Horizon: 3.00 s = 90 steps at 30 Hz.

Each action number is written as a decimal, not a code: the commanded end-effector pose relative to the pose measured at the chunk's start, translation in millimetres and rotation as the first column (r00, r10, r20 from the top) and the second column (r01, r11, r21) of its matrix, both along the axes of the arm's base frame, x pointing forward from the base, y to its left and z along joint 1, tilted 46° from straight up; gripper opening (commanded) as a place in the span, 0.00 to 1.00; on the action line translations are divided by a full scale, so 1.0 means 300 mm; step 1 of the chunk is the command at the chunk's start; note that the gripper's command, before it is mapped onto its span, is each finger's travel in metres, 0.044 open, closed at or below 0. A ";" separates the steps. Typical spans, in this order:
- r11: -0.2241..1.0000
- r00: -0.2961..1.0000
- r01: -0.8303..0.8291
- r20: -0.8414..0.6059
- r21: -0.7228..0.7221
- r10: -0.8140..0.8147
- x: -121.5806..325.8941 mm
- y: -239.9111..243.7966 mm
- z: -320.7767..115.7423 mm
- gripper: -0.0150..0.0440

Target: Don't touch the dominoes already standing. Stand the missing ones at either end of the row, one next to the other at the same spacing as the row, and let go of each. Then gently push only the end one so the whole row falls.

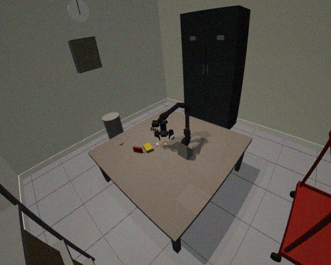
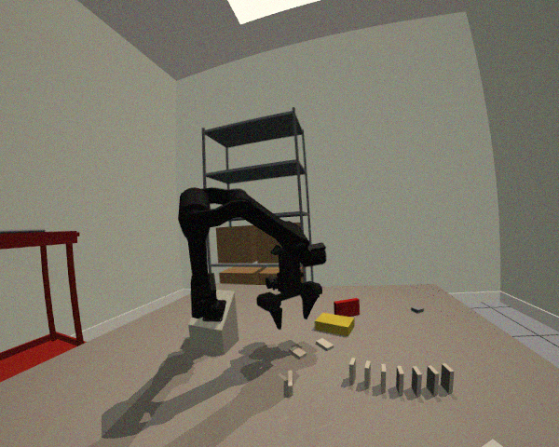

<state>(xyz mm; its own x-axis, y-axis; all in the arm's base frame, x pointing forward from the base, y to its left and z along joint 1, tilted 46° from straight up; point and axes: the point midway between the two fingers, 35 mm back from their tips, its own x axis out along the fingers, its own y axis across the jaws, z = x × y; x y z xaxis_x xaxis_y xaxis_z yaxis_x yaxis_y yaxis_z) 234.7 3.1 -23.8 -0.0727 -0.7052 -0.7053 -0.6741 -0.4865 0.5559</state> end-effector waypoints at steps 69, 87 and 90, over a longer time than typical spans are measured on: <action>1.000 1.000 -0.017 -0.014 -0.005 0.017 0.042 0.196 0.182 0.44; 0.533 0.061 0.744 0.754 0.403 -0.654 0.455 -0.286 0.651 0.44; 0.463 -0.087 0.754 0.769 0.466 -0.633 0.463 -0.350 0.705 0.44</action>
<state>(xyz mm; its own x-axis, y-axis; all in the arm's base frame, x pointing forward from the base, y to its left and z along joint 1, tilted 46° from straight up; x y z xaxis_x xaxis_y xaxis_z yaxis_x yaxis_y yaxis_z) 372.1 -84.3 172.6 -0.0549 -0.7042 -0.7078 -0.7683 0.4826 -0.4206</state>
